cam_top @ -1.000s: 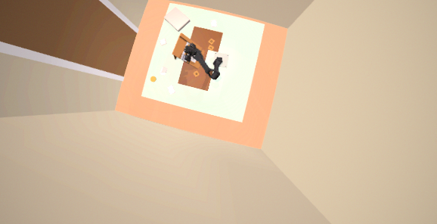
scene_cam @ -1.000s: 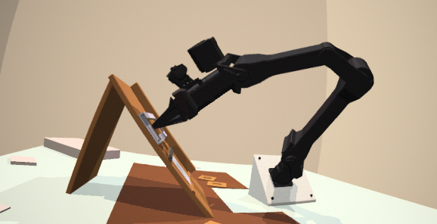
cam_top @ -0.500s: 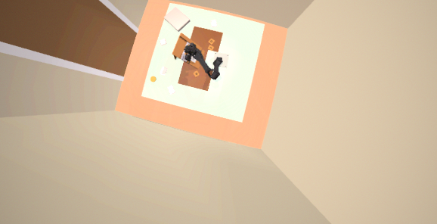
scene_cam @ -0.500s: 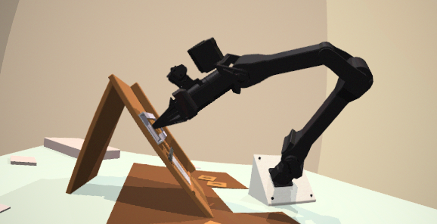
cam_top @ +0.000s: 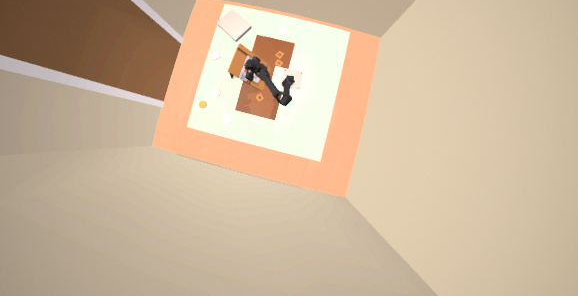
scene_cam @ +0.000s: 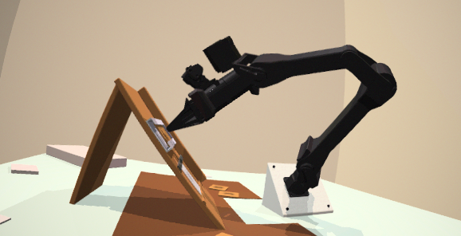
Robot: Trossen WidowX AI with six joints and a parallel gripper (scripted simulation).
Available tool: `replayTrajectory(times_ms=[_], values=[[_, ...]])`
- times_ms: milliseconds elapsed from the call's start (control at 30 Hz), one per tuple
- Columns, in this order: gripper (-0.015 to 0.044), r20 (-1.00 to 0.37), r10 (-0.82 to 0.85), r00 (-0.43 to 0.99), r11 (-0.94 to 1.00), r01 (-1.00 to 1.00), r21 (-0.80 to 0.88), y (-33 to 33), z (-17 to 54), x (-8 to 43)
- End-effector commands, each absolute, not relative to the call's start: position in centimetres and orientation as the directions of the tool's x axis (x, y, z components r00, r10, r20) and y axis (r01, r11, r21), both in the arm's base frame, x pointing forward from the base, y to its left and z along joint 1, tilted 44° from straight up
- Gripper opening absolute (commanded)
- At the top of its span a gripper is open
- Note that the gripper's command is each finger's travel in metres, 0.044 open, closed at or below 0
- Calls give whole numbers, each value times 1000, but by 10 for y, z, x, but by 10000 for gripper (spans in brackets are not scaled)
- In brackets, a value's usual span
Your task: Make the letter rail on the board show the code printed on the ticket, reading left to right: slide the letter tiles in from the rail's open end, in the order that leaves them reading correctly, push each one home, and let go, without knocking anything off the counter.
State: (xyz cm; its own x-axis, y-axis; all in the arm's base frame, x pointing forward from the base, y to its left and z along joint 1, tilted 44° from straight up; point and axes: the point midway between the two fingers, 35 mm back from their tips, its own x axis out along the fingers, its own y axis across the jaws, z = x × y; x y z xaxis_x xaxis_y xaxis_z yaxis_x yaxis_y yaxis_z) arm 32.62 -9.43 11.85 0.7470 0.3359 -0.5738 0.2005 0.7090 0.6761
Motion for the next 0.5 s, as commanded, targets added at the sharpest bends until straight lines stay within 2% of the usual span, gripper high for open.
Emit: replayTrajectory(times_ms=[0,467], values=[[295,-570,337,749,711,195,676,-95,120,324],[295,-571,337,749,711,195,676,-98,123,317]])
